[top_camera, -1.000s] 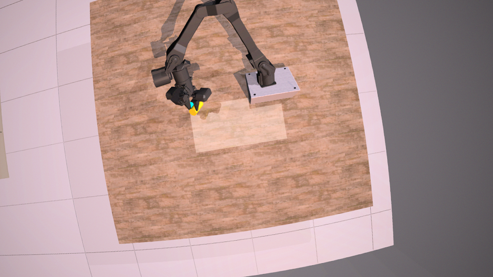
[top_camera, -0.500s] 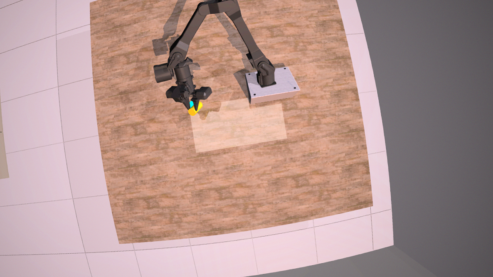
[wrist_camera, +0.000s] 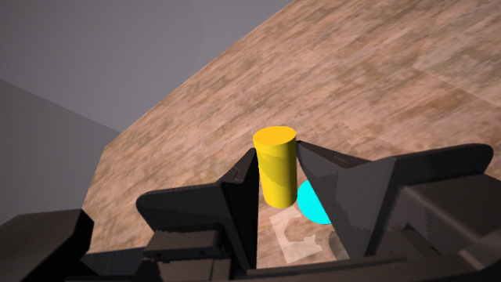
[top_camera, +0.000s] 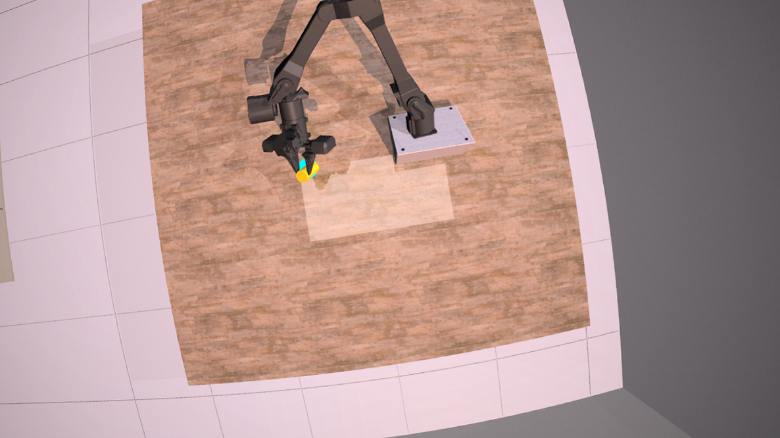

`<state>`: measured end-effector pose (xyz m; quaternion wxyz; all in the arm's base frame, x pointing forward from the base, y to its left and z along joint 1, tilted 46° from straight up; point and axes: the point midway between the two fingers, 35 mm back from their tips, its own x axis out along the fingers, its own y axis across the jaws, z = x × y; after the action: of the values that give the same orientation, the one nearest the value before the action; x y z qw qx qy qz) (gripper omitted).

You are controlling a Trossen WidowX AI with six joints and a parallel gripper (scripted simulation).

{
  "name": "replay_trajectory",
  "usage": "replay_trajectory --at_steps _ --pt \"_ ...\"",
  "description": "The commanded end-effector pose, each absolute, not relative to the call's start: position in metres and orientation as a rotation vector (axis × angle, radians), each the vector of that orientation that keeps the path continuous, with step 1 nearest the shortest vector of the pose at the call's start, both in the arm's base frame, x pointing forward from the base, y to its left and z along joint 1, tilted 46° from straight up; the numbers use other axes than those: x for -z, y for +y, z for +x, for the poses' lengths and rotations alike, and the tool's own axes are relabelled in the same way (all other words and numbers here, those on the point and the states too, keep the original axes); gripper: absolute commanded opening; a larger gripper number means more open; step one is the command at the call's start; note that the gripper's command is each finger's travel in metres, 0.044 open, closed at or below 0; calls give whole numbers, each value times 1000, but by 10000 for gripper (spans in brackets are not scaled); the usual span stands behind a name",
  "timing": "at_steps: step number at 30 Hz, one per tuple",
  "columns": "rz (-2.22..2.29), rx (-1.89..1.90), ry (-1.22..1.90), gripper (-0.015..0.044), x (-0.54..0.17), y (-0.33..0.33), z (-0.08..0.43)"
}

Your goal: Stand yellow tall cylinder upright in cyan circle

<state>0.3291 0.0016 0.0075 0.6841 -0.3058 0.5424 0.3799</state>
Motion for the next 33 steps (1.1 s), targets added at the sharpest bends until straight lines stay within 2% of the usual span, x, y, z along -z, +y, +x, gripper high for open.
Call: replay_trajectory --at_steps 1,33 --pt "-681 -863 1174 105 -10 2 330" --pt "-667 -911 913 105 -24 -1 331"
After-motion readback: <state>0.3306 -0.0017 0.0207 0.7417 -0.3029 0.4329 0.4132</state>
